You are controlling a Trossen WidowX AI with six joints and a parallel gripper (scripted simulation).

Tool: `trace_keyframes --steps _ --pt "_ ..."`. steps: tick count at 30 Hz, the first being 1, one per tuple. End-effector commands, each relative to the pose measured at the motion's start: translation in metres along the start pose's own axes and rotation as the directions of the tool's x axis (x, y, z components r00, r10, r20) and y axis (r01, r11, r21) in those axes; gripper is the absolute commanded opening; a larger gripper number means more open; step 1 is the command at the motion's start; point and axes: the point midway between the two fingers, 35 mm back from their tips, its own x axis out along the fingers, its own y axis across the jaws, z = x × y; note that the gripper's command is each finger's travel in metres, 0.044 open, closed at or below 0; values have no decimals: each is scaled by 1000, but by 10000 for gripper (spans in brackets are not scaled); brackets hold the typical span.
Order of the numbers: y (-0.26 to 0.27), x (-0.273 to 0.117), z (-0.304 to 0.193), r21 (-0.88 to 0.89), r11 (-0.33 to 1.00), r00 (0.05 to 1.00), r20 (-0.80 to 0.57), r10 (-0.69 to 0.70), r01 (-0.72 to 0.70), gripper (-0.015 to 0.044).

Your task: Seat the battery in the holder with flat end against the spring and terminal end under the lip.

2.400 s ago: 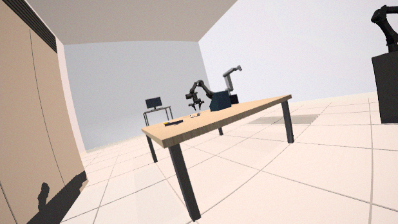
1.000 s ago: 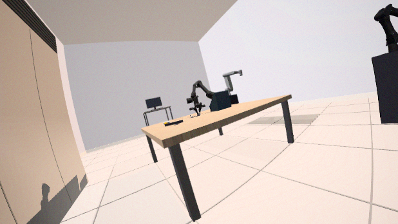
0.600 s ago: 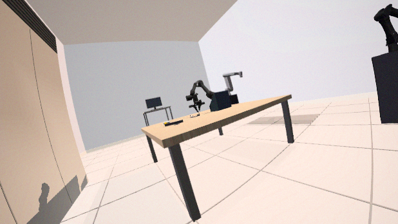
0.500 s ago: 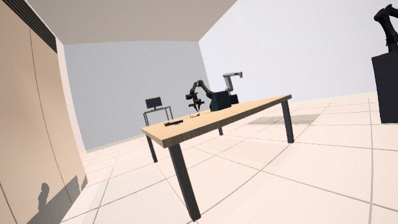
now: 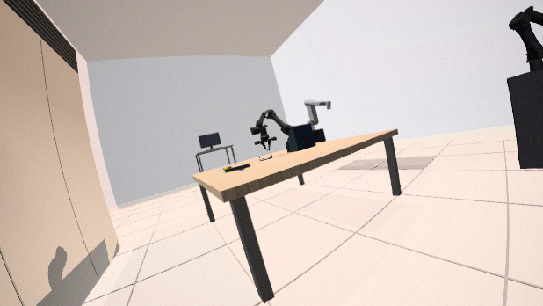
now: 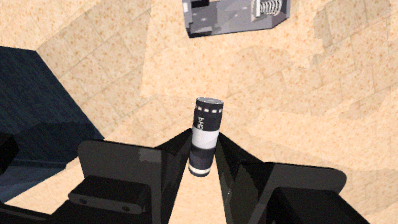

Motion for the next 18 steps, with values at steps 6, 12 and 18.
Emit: trace_keyframes --steps 6,12,18 --pt "-11 -7 32 364 931 1000 5 -1 -1 74" --pt "-14 -10 53 574 819 1000 5 2 -4 74" --pt "-16 -14 75 752 659 1000 5 4 -6 74"
